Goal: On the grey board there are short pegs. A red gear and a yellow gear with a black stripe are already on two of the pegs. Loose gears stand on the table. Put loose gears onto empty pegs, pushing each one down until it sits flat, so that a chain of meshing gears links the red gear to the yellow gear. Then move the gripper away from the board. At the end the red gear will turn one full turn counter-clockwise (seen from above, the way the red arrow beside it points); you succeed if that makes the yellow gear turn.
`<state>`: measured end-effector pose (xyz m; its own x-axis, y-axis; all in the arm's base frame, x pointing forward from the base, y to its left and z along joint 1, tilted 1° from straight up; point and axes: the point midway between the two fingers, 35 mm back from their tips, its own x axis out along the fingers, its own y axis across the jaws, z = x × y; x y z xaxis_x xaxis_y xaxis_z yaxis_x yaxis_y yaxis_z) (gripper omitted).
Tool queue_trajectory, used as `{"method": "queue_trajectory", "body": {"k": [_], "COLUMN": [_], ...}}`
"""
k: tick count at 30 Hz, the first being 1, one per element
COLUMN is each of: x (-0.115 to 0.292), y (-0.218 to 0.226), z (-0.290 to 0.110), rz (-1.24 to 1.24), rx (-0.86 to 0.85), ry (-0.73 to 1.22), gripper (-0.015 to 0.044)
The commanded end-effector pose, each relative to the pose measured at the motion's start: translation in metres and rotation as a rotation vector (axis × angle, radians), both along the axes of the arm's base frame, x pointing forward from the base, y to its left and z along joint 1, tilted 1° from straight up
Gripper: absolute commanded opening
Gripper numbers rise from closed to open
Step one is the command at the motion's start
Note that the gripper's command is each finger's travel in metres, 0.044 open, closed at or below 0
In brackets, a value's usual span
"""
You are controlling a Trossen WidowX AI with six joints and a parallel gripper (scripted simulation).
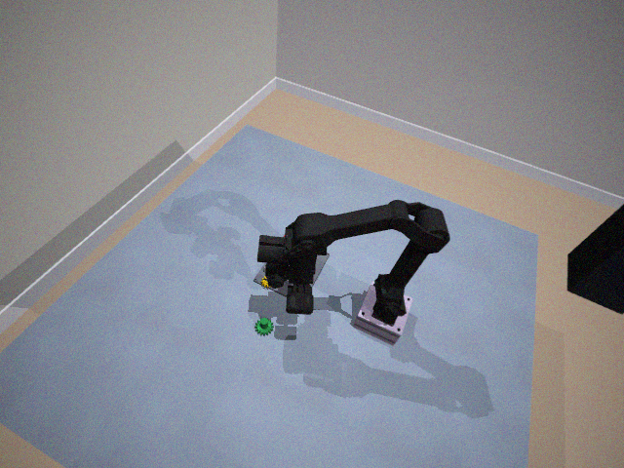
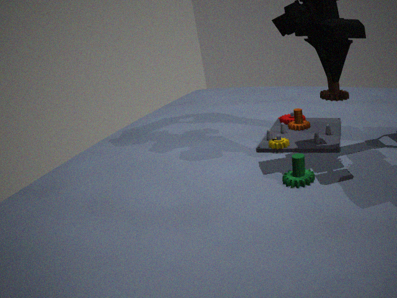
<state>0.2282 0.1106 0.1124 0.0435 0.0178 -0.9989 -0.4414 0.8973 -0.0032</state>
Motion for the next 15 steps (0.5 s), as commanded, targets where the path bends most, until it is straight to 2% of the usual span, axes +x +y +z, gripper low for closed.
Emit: {"method": "queue_trajectory", "body": {"k": [1, 8, 15], "x": [-0.003, -0.007, 0.004], "y": [-0.002, -0.005, -0.009], "z": [0.012, 0.029, 0.027], "rz": [0.004, 0.004, 0.004], "rx": [0.001, 0.000, 0.000], "ry": [0.001, 0.001, 0.000], "gripper": [0.0000, 0.0000, 0.0000]}}
